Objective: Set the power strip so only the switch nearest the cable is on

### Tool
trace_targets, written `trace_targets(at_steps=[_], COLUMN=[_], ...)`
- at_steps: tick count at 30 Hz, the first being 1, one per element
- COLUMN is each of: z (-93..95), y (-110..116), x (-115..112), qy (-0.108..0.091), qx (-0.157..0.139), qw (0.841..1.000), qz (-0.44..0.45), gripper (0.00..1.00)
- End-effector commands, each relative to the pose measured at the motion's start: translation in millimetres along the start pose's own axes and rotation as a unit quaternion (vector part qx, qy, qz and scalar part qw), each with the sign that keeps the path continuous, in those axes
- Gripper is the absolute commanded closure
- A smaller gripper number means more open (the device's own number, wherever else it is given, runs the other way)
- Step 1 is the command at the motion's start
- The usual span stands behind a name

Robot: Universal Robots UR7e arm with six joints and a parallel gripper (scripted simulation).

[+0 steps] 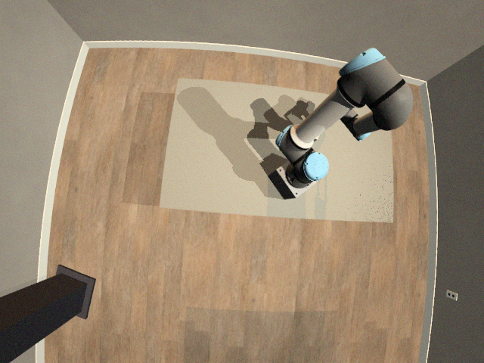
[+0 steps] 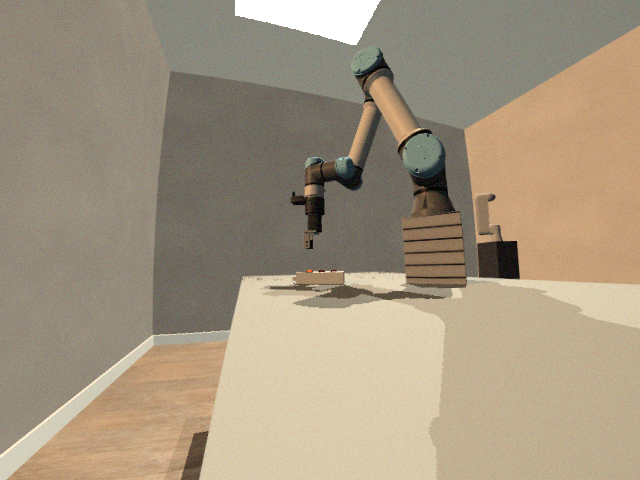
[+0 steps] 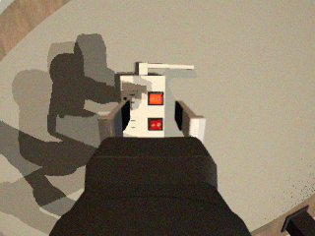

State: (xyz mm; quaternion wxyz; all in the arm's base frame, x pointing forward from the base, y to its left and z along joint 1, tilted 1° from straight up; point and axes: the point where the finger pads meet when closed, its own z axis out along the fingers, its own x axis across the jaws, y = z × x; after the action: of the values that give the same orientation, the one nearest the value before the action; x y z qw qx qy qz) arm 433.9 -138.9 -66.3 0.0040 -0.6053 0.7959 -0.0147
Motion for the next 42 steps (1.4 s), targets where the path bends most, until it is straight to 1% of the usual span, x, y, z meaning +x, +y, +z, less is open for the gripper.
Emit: trace_targets(at_steps=[1, 6, 11, 42], z=[-24.7, -43.9, -54.1, -54.5], y=[-1, -1, -1, 1], x=[0, 0, 0, -1], qy=[-0.001, -0.001, -0.001, -0.001], qx=[-0.002, -0.002, -0.002, -0.004], qw=[1.0, 1.0, 1.0, 1.0], qz=[0.0, 0.0, 0.0, 0.0], gripper=[0.0, 0.0, 0.0, 0.0])
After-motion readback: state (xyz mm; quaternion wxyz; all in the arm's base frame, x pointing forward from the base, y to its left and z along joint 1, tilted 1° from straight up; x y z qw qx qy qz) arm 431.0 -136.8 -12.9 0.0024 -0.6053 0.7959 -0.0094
